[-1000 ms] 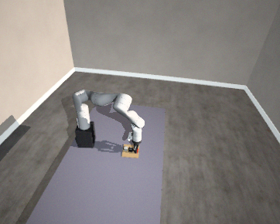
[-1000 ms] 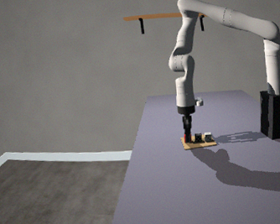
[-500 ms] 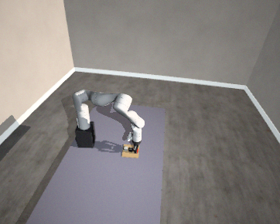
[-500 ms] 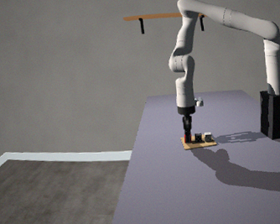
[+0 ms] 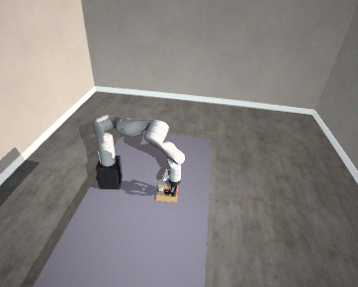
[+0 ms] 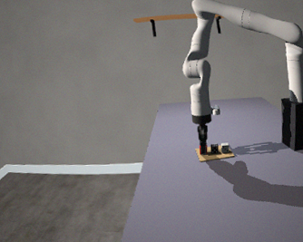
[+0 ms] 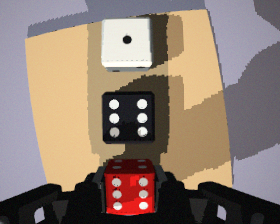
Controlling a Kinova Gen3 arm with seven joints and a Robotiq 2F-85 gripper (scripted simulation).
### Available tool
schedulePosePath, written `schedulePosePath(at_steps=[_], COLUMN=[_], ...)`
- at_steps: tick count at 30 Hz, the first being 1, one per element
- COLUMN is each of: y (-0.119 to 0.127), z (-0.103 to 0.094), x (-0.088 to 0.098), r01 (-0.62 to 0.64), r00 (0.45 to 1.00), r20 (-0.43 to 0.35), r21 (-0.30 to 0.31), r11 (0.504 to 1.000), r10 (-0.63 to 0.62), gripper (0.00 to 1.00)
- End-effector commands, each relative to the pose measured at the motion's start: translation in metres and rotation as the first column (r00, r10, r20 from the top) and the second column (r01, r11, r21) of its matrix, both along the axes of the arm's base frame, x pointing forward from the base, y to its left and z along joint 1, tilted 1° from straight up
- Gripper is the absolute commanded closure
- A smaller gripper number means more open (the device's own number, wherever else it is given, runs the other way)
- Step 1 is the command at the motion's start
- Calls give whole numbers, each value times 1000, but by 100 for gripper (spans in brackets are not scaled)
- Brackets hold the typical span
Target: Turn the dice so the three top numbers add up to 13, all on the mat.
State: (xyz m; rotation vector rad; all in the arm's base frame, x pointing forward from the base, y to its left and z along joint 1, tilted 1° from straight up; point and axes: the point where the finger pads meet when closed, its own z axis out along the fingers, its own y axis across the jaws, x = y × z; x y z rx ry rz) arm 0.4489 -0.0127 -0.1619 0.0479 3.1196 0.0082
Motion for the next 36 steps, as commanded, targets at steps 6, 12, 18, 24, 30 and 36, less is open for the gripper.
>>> schedulePosePath(at_steps=[6,12,18,24,30,36], y=[0,0,0,0,0,0], z=[1,1,1,1,1,1], x=[1,1,1,1,1,1], r01=[0,0,0,0,0,0], r00=[1000,1000,1000,1000,1000,1000], r20=[2,2,2,2,2,2], r21=[0,0,0,0,0,0], r11=[1000,1000,1000,1000,1000,1000], r10=[0,0,0,0,0,0], gripper=[74,74,66,58,54,54])
